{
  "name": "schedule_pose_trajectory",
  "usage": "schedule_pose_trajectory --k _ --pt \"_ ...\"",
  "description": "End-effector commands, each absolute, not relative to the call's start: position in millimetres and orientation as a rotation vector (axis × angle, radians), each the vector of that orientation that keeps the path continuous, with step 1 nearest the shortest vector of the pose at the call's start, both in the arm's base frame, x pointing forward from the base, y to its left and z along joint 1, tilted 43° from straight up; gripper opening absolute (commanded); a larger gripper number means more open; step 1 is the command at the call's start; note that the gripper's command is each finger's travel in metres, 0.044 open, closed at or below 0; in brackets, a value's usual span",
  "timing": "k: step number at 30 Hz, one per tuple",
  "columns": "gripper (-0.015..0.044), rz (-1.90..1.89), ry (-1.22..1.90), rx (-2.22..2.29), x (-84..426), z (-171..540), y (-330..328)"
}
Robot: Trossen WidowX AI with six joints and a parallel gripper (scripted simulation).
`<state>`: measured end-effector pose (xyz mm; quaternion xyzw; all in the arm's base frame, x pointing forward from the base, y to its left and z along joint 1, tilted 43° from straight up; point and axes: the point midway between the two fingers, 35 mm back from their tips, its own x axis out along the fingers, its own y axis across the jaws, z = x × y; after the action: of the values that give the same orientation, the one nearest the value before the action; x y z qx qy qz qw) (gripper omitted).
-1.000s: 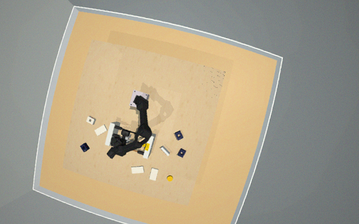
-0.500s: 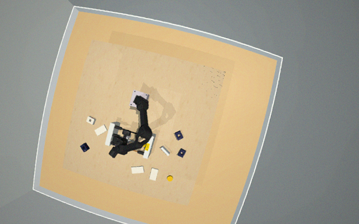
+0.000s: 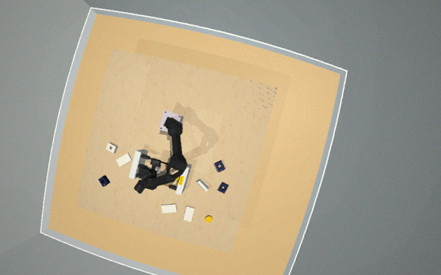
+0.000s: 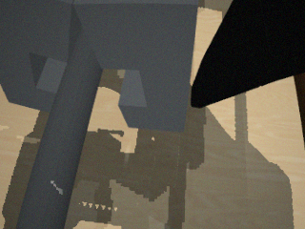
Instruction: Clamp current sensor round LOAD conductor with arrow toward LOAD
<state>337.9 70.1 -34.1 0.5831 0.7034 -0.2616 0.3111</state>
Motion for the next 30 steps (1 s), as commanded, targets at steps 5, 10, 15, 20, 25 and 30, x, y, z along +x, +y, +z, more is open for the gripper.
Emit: schedule_pose_trajectory --k 5,10,15,20,25,30 --pt "0.0327 -0.688 1.854 1.539 338.6 -33.5 69.9" --pt "0.0293 -0.688 1.854 1.539 338.6 -33.5 69.9" --pt "0.0182 -0.688 1.854 1.539 338.6 -33.5 69.9" --pt "0.0050 -0.688 1.854 1.539 338.6 -33.5 69.9" --pt "0.0000 -0.688 1.854 1.539 338.6 -33.5 69.9" --pt "0.0000 -0.688 1.854 1.539 338.6 -33.5 69.9"
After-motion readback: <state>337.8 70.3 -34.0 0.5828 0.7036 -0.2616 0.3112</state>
